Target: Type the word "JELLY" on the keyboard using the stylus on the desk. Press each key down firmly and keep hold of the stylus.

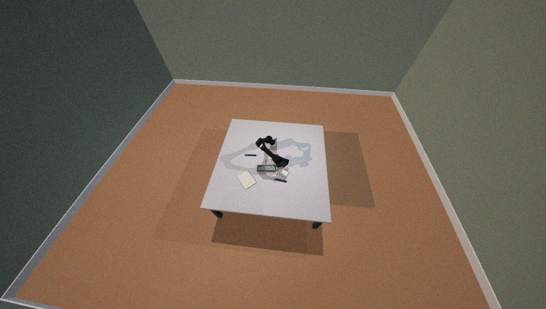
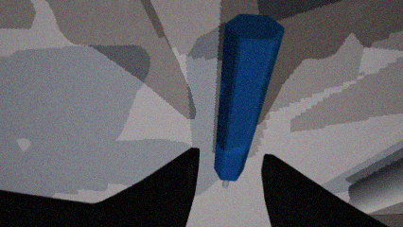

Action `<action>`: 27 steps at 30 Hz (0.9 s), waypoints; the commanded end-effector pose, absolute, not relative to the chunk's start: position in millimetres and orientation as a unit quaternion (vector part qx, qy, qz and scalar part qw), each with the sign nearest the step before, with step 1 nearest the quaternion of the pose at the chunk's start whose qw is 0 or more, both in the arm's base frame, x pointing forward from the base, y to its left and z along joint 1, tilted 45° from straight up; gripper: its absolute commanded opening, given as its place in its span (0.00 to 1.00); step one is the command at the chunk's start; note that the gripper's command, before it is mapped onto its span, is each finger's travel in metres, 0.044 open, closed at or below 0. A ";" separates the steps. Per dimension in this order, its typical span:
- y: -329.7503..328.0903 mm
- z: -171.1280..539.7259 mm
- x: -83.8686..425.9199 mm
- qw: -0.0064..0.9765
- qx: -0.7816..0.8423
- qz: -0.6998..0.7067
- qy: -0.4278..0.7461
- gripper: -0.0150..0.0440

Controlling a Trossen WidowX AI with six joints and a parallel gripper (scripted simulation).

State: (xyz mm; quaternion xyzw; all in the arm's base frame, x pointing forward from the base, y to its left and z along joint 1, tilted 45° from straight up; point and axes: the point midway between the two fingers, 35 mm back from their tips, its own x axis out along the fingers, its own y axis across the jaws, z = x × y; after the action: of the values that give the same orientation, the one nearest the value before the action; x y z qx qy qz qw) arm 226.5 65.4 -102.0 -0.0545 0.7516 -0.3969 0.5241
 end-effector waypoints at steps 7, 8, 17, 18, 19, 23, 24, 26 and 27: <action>59.2 -107.0 225.7 0.524 -0.059 -0.396 0.752 0.51; 58.9 -107.3 225.7 0.524 -0.059 -0.396 0.752 0.51; 55.9 -110.2 225.8 0.524 -0.059 -0.396 0.752 0.51; 55.9 -110.2 225.8 0.524 -0.059 -0.396 0.752 0.51; 55.9 -110.2 225.8 0.524 -0.059 -0.396 0.752 0.51; 57.5 -109.5 226.3 0.523 -0.055 -0.398 0.752 0.38; 57.5 -109.5 226.3 0.523 -0.055 -0.398 0.752 0.33; 57.5 -109.5 226.3 0.523 -0.055 -0.398 0.752 0.27; 57.5 -109.5 226.3 0.523 -0.055 -0.398 0.752 0.26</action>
State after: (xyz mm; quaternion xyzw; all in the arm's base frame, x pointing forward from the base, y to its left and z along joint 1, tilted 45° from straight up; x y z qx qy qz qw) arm 225.9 57.4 -109.4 -0.0551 0.7523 -0.3976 0.5224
